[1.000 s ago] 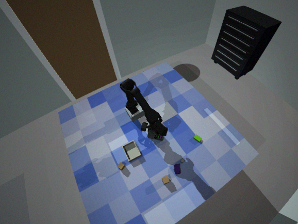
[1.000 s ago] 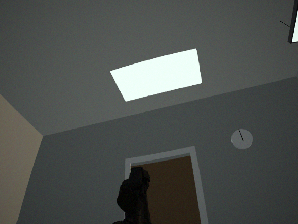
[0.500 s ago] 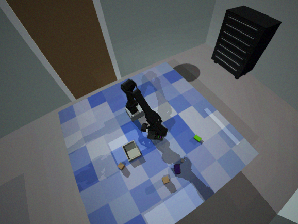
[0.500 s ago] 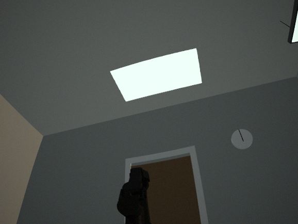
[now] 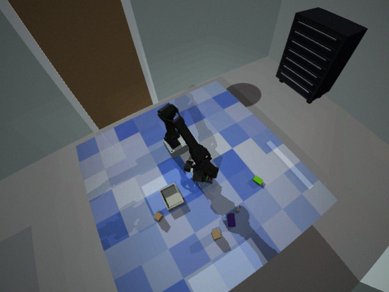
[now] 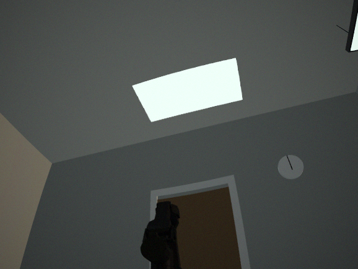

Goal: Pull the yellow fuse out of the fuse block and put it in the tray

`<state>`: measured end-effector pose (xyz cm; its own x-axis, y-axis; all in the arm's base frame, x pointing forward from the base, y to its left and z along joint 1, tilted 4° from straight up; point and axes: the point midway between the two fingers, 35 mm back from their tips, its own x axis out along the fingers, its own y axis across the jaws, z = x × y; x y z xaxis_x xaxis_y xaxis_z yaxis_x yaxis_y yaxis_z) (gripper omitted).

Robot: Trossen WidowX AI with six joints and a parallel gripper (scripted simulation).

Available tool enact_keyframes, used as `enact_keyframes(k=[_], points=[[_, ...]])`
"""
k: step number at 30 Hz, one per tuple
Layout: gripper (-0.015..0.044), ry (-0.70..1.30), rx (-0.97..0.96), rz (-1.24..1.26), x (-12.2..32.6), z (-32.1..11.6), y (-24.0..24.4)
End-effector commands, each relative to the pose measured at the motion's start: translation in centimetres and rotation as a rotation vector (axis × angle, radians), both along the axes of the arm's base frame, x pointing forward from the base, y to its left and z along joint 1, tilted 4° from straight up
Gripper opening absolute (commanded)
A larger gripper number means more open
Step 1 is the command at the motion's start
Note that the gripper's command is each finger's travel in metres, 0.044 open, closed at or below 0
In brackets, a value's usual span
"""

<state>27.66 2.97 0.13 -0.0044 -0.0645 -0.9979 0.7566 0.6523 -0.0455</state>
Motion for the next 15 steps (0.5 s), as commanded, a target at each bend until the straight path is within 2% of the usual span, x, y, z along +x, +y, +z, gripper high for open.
enact_keyframes(k=[1, 15], points=[[0.0064, -0.001, -0.004, 0.0, 0.0, -0.27, -0.08], [0.0057, 0.0, 0.0, -0.002, 0.0, -0.85, -0.06]])
